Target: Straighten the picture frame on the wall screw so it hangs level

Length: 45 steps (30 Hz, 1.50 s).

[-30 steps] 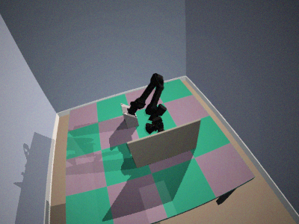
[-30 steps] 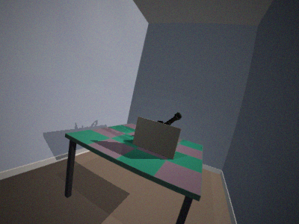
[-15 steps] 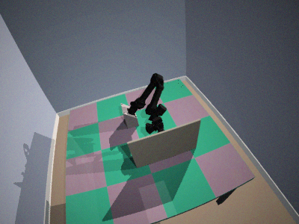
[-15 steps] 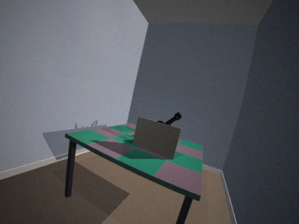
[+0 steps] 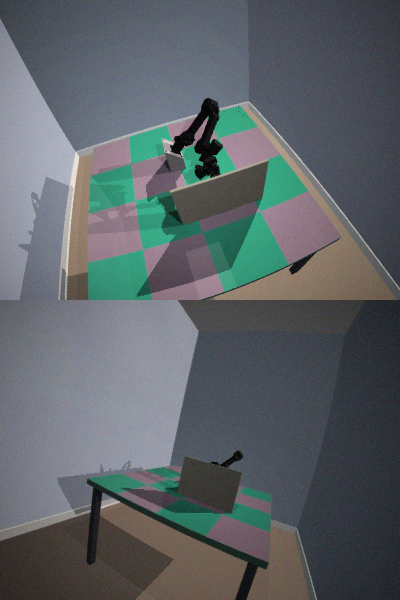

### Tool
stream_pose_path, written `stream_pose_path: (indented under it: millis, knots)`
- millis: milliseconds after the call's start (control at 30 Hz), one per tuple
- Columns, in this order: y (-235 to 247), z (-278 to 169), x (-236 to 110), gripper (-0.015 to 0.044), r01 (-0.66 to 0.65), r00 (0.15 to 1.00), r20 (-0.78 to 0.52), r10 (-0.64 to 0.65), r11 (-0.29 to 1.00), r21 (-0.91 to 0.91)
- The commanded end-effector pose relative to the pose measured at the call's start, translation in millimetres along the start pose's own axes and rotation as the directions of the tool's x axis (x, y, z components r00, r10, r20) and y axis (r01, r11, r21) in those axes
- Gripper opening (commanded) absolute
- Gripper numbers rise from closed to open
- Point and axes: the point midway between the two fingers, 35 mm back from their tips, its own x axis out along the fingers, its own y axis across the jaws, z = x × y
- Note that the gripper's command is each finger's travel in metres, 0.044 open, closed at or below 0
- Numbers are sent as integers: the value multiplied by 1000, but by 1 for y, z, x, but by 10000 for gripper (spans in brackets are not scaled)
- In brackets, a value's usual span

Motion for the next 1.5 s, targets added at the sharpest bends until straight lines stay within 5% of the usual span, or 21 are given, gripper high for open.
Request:
stream_pose_path:
  millis: [0,133,1467]
  knots:
    - [0,0,0,50,2,1000,-2,-2,1000,-1]
    - [0,0,0,0,2,1000,-2,-2,1000,-1]
    - [10,0,0,0,2,1000,-3,-2,1000,-1]
